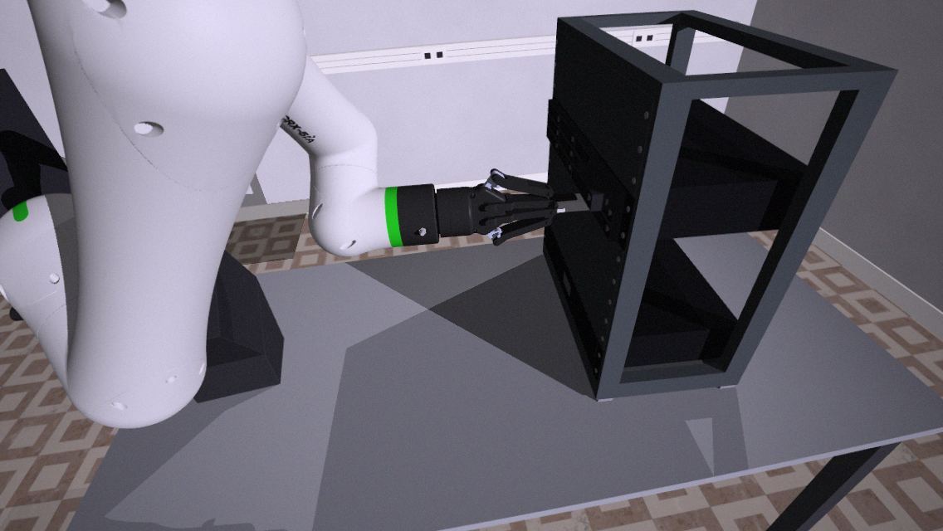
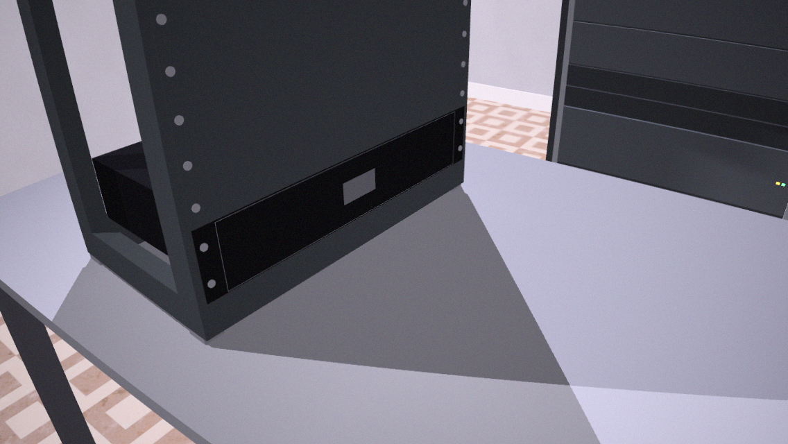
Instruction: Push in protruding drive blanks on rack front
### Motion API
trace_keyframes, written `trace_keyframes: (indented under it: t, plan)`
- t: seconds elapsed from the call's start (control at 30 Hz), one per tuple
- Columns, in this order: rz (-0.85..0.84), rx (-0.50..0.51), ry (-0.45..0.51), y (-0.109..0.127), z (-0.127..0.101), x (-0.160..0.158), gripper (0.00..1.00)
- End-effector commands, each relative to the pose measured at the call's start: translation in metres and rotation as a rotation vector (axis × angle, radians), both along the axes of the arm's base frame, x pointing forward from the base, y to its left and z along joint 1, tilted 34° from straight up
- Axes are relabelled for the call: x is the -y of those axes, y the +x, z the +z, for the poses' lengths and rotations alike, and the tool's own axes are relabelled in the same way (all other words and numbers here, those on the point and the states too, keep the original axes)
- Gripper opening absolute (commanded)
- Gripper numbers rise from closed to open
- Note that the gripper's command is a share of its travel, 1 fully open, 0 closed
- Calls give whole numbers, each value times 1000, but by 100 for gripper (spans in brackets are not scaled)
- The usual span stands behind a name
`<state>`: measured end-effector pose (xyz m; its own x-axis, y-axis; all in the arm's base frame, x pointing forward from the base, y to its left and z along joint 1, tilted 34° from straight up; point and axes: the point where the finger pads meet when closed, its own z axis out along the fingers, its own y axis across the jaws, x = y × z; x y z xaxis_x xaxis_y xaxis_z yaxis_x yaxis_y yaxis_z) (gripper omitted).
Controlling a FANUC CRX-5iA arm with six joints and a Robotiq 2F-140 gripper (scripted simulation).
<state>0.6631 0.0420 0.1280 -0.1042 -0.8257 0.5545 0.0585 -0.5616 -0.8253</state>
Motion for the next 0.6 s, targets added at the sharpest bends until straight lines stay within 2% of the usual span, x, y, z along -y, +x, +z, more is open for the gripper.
trace_keyframes:
  t: [0.0,0.57]
  plan:
    - [1,1,0,0,1,-1,10]
    - [1,1,0,3,1,0,10]
